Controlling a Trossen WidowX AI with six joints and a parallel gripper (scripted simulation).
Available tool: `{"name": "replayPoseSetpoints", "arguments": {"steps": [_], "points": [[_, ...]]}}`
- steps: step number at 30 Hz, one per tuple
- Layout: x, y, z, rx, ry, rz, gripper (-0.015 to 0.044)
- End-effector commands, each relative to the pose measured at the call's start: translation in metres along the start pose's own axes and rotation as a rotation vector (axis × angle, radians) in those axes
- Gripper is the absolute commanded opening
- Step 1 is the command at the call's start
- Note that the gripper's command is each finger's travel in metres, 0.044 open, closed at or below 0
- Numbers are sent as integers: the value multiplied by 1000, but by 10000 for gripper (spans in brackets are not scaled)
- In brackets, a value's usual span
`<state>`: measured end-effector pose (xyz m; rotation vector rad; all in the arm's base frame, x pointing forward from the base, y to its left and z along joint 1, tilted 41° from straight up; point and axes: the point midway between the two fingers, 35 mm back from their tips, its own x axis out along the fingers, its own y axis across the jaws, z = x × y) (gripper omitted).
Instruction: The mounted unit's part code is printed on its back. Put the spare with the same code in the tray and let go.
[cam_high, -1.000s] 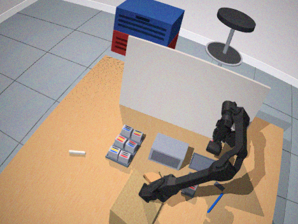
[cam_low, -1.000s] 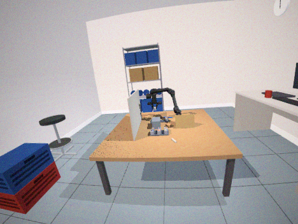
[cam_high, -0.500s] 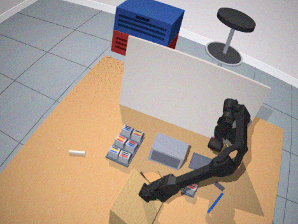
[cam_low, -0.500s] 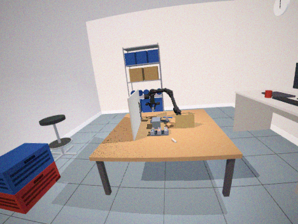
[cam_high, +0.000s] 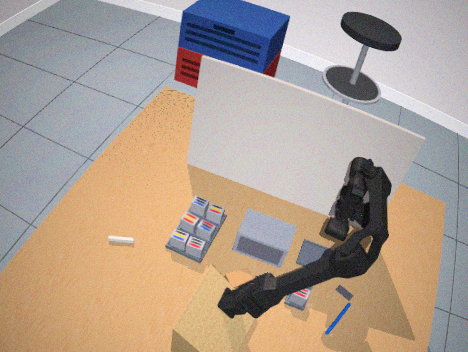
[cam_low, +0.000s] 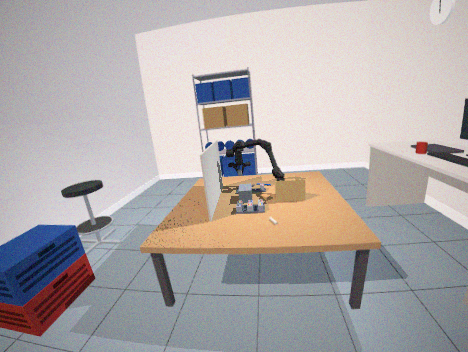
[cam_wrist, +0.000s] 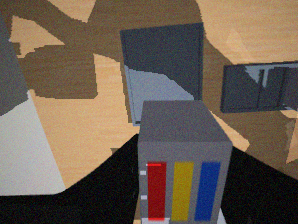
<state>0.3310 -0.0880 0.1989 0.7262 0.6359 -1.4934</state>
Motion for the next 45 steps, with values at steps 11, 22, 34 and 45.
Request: {"name": "replayPoseSetpoints", "arguments": {"steps": [11, 22, 34, 45], "points": [[13, 2, -1, -8, 0, -1, 0], [22, 4, -1, -7, 1, -1, 0], [32, 5, -1, -7, 1, -1, 0], [42, 6, -1, -7, 2, -1, 0]]}}
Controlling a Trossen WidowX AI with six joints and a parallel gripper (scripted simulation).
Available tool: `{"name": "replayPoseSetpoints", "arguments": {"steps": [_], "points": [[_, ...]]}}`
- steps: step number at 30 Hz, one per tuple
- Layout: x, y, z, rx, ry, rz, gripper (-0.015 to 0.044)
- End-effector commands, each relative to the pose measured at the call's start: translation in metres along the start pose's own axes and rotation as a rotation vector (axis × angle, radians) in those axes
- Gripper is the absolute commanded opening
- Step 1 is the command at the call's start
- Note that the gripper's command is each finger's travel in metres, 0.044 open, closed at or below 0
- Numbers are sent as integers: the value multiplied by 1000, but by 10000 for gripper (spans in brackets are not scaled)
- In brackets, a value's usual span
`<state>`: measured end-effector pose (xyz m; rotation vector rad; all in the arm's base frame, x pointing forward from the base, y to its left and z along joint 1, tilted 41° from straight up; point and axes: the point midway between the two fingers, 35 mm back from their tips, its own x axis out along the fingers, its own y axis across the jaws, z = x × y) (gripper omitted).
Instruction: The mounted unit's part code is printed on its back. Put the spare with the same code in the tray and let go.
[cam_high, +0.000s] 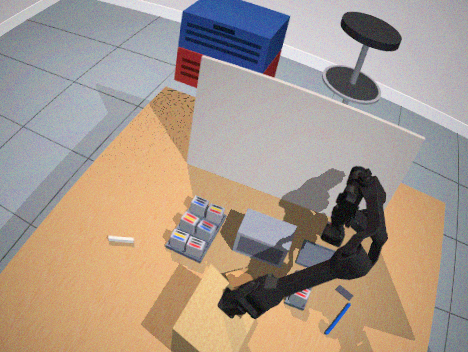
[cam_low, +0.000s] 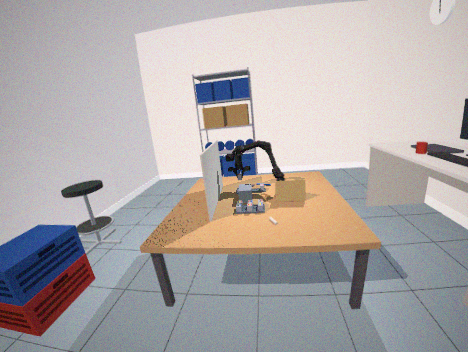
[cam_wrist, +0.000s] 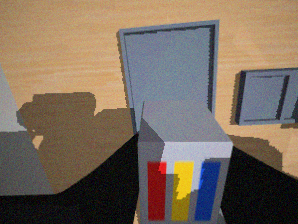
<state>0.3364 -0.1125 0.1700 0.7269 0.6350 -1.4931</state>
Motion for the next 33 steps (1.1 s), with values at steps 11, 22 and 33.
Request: {"name": "replayPoseSetpoints", "arguments": {"steps": [11, 22, 33], "points": [[13, 1, -1, -8, 2, -1, 0], [22, 1, -1, -8, 2, -1, 0], [32, 1, -1, -8, 1, -1, 0]]}}
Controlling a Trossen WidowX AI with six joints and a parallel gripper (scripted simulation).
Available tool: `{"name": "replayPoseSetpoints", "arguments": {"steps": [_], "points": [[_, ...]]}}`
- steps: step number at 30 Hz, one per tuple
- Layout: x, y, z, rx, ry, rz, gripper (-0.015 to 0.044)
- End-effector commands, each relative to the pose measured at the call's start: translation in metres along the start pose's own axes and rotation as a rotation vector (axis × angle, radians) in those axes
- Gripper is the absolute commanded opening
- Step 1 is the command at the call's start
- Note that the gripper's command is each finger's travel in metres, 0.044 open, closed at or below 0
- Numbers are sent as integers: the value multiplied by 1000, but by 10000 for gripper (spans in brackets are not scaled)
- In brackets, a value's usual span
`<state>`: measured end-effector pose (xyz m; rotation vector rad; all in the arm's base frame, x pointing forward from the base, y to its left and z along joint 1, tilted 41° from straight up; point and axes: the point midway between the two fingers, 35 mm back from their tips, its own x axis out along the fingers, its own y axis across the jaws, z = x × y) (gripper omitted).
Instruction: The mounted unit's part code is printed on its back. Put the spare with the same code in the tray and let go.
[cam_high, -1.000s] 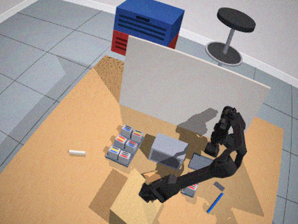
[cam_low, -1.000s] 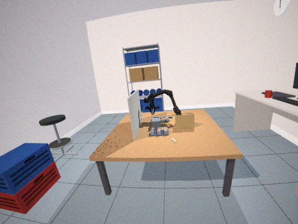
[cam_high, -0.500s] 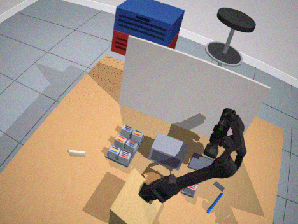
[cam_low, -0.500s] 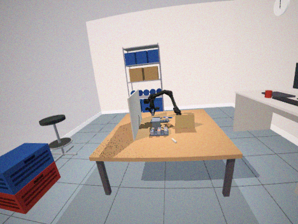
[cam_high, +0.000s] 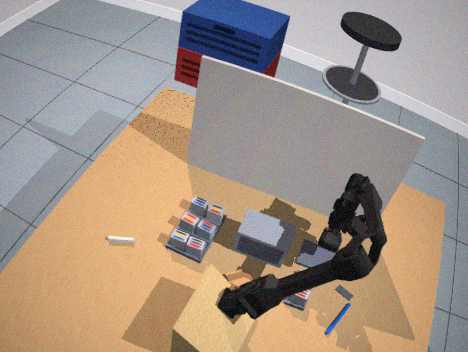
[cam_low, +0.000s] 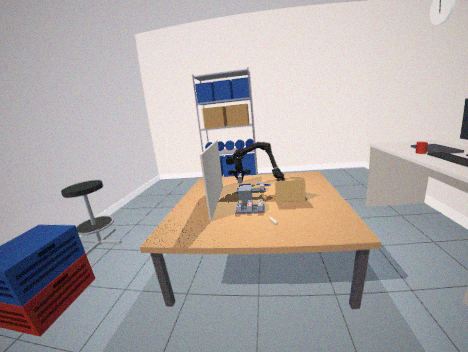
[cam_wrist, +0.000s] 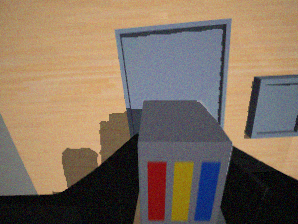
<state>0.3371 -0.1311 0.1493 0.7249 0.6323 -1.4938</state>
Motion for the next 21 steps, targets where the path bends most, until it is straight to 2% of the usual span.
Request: {"name": "replayPoseSetpoints", "arguments": {"steps": [1, 21], "points": [[5, 0, -1, -8, 4, -1, 0], [21, -1, -1, -8, 3, -1, 0]]}}
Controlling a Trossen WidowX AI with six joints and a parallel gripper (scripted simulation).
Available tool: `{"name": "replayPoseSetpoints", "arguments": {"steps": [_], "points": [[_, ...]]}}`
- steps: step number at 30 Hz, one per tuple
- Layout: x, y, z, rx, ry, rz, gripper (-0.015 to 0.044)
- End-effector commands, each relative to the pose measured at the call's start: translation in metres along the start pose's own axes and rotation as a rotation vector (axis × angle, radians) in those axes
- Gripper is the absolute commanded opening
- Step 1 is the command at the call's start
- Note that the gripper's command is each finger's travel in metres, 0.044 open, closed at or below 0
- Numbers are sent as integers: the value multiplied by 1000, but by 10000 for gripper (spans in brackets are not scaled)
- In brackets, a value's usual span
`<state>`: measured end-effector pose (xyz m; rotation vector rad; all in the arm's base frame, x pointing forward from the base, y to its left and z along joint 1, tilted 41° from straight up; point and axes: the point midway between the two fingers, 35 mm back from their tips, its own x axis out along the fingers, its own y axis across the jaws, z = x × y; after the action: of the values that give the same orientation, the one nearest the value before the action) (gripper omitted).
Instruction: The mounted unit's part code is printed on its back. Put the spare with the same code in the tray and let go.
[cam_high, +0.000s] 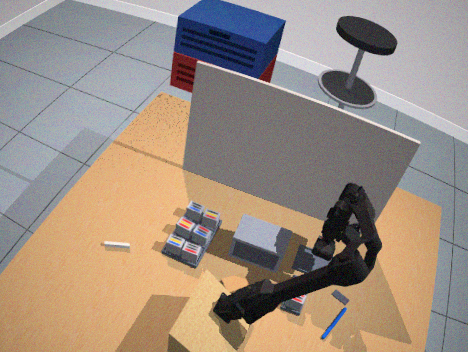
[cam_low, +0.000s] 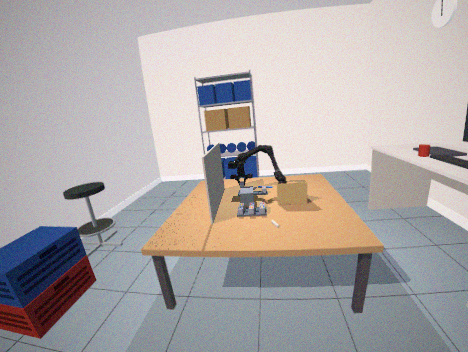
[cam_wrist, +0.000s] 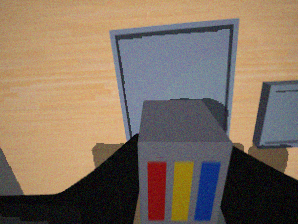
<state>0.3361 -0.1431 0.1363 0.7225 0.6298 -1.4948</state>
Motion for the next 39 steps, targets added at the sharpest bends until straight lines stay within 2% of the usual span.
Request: {"name": "replayPoseSetpoints", "arguments": {"steps": [1, 39], "points": [[5, 0, -2, -8, 6, -1, 0], [36, -5, 0, -8, 0, 0, 0]]}}
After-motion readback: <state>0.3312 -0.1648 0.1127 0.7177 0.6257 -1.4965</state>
